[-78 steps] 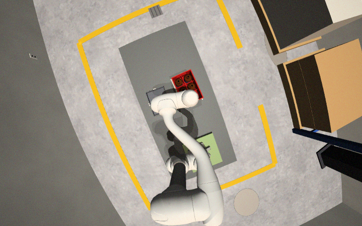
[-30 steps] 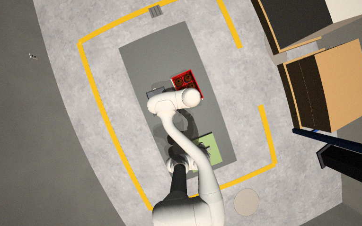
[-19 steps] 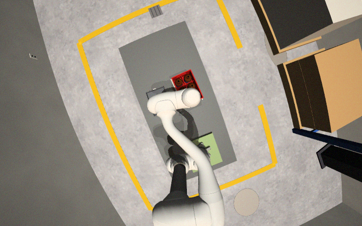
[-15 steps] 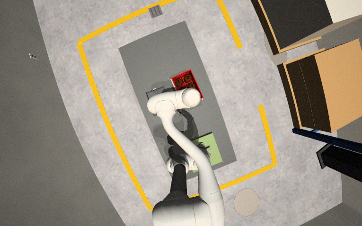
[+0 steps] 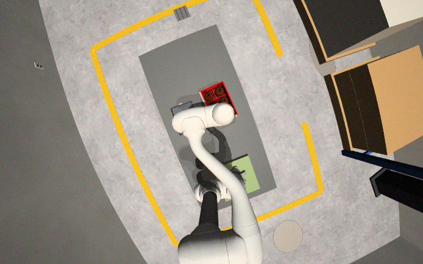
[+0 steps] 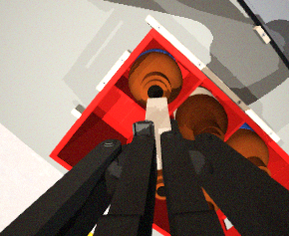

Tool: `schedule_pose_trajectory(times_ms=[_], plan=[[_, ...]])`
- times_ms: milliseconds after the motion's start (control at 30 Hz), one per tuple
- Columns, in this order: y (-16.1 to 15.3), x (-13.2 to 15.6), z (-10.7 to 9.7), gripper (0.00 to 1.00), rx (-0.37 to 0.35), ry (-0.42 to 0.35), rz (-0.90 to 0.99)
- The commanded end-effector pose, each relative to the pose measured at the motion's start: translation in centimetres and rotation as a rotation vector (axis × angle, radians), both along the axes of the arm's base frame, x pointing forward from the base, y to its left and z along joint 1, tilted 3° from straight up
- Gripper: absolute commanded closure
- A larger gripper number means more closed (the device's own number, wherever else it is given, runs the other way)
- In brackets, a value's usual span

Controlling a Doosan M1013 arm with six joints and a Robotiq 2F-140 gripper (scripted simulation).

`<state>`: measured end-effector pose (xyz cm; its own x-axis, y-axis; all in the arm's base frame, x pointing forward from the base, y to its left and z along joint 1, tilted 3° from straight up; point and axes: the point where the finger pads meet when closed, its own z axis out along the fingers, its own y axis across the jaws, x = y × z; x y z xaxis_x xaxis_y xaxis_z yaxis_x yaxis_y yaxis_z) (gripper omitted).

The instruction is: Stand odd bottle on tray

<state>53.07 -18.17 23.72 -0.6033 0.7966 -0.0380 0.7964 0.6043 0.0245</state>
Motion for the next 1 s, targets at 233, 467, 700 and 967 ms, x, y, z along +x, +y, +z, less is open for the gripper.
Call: schedule_pose_trajectory(times_ms=[233, 467, 700, 967], plan=[[0.1, -0.1, 0.4, 1.00, -0.001, 0.000, -0.002], [0.1, -0.1, 0.4, 1.00, -0.001, 0.000, -0.002], [-0.5, 0.9, 0.6, 1.00, -0.001, 0.000, -0.002], [-5.5, 8.4, 1.5, 1.00, -0.001, 0.000, -0.002]])
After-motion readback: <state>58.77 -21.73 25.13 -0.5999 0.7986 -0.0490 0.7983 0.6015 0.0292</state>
